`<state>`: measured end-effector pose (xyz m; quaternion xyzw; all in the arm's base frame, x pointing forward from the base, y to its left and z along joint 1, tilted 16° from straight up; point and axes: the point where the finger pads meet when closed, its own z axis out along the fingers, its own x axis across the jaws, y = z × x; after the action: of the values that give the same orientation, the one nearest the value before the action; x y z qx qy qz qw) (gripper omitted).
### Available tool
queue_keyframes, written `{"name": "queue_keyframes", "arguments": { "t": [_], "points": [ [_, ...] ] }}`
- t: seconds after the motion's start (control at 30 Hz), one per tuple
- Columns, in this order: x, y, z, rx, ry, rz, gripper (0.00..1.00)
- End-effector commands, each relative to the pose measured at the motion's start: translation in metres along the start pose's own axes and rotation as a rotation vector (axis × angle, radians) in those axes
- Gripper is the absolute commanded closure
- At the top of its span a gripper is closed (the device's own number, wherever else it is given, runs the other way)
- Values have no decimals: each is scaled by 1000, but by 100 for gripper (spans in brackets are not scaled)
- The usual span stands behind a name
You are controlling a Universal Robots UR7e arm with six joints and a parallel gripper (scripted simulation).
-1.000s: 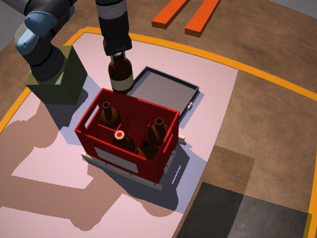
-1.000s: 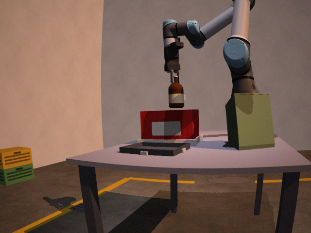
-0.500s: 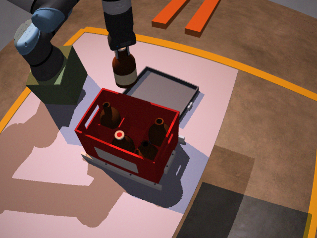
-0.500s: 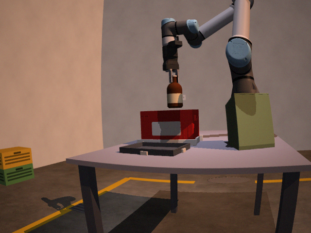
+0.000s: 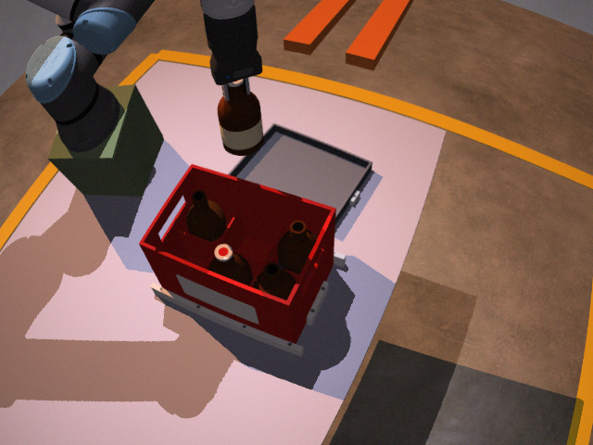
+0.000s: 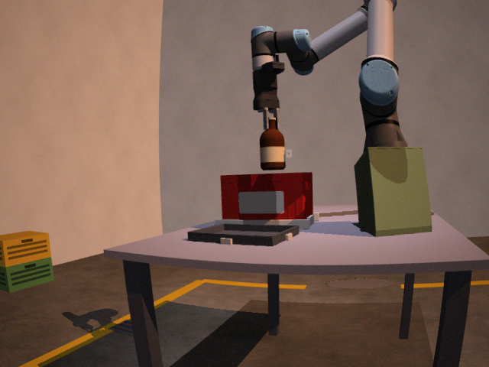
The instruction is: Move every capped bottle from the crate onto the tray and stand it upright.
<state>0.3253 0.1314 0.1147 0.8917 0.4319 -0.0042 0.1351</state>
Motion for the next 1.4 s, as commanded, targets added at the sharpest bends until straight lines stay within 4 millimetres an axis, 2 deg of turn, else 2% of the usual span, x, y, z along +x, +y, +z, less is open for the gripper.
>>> {"name": "queue_keyframes", "arguments": {
  "t": [0.0,1.37],
  "points": [
    [2,-2,0,-1,1,0,100],
    [49,-47,0,-1,1,0,100]
  ]
}}
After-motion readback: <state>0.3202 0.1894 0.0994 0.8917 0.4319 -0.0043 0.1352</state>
